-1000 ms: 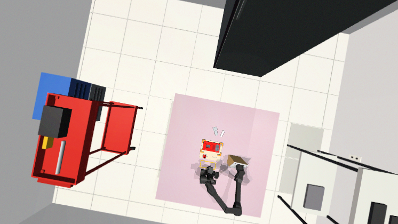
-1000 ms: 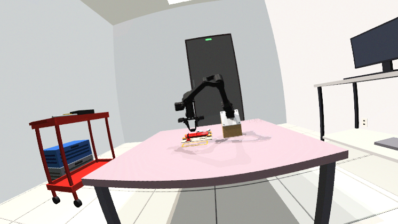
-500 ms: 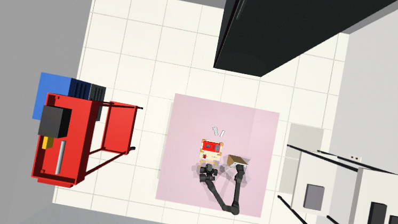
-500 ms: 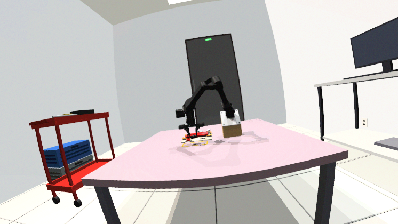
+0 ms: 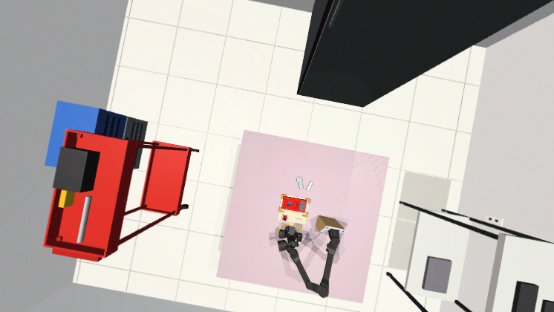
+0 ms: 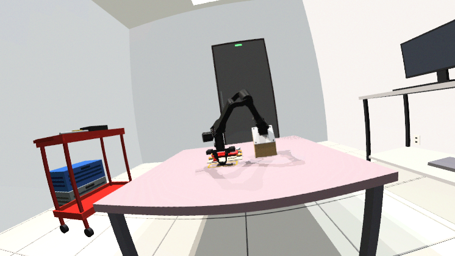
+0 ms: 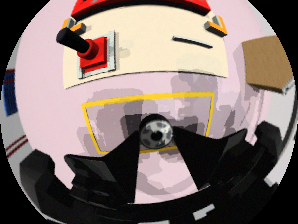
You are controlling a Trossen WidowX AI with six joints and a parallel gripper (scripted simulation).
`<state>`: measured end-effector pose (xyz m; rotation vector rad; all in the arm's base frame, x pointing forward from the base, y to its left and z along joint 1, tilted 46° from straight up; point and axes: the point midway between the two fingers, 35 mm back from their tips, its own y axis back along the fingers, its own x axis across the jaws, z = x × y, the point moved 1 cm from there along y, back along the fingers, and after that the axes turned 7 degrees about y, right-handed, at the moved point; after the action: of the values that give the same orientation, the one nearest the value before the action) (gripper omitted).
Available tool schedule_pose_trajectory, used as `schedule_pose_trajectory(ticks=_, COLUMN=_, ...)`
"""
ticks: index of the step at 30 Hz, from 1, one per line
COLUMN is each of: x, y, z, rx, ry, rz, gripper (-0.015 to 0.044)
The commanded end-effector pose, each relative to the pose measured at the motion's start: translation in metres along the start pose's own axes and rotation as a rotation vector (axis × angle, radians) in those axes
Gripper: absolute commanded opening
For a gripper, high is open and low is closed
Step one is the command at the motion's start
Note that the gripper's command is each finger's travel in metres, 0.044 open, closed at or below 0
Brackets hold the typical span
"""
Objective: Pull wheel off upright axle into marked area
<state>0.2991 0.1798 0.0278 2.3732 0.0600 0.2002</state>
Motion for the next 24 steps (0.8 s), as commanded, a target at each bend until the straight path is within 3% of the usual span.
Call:
schedule_pose_trajectory(ticks=1, x=0.0, y=0.0, z=0.0, rx=0.0, ry=0.001, rz=0.0, gripper=0.0131)
schedule_pose_trajectory(ticks=7, x=0.0, y=0.003, z=0.0, rx=-0.001, ry=0.001, rz=0.0, gripper=0.0289)
schedule_pose_trajectory(ticks=14, x=0.0, y=0.058, z=0.0, rx=-0.007, ry=-0.005, rz=0.003, gripper=0.03)
schedule_pose_trajectory(ticks=18, x=0.0, y=0.06, z=0.0, rx=-0.007, ry=-0.005, rz=0.004, gripper=0.03)
schedule_pose_trajectory(ticks=20, x=-0.005, y=0.058, z=0.006, rx=-0.015, ry=-0.011, rz=0.004, gripper=0.0353)
schedule_pose_trajectory(ticks=24, x=-0.046, y=0.088, z=0.021, rx=-0.02, ry=-0.01, rz=0.0, gripper=0.044)
